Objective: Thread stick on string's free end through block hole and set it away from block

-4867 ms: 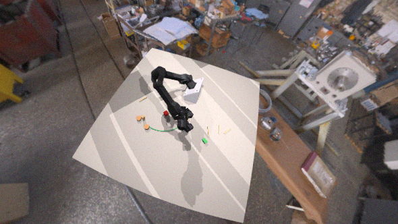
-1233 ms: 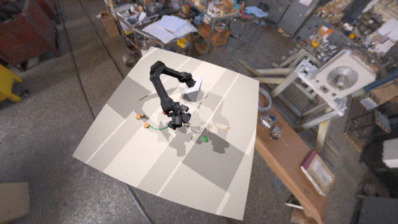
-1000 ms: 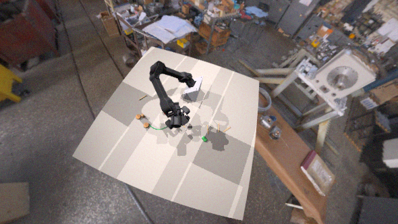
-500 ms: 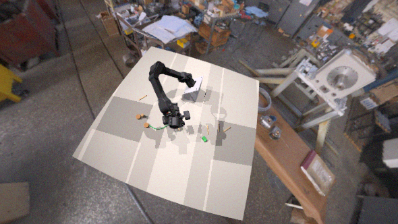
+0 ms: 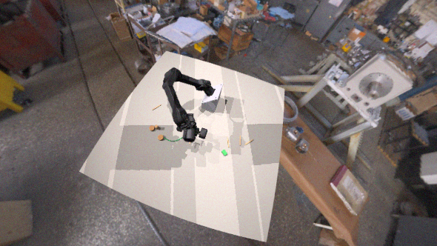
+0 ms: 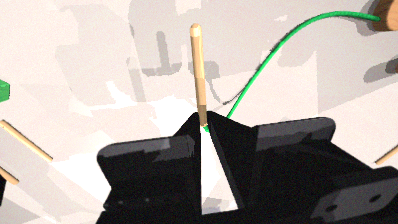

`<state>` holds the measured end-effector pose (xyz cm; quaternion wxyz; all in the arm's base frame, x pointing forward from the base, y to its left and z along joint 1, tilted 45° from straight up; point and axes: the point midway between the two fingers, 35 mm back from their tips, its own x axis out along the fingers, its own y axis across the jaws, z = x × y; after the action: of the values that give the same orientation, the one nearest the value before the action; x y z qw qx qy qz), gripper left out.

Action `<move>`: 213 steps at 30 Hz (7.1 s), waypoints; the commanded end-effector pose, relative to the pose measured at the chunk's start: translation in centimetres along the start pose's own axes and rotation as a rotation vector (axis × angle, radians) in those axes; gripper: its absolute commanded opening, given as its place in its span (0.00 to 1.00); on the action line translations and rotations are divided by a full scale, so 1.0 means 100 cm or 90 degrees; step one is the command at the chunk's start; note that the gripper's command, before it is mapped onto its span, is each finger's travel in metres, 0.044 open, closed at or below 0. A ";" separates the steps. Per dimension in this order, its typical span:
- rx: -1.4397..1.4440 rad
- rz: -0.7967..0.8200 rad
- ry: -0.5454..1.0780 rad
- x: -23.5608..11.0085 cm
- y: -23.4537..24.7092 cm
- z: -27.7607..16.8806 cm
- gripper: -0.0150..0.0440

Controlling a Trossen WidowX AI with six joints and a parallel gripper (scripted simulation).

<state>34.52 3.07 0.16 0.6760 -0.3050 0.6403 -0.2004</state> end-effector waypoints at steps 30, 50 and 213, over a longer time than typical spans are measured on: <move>0.772 -0.008 -0.019 -0.003 -0.020 0.019 0.25; 1.236 -0.002 -0.035 -0.004 -0.033 0.028 0.25; 1.385 0.005 -0.037 0.042 -0.006 0.005 0.25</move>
<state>35.72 0.29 -3.07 0.5973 0.4538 0.1054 -0.6529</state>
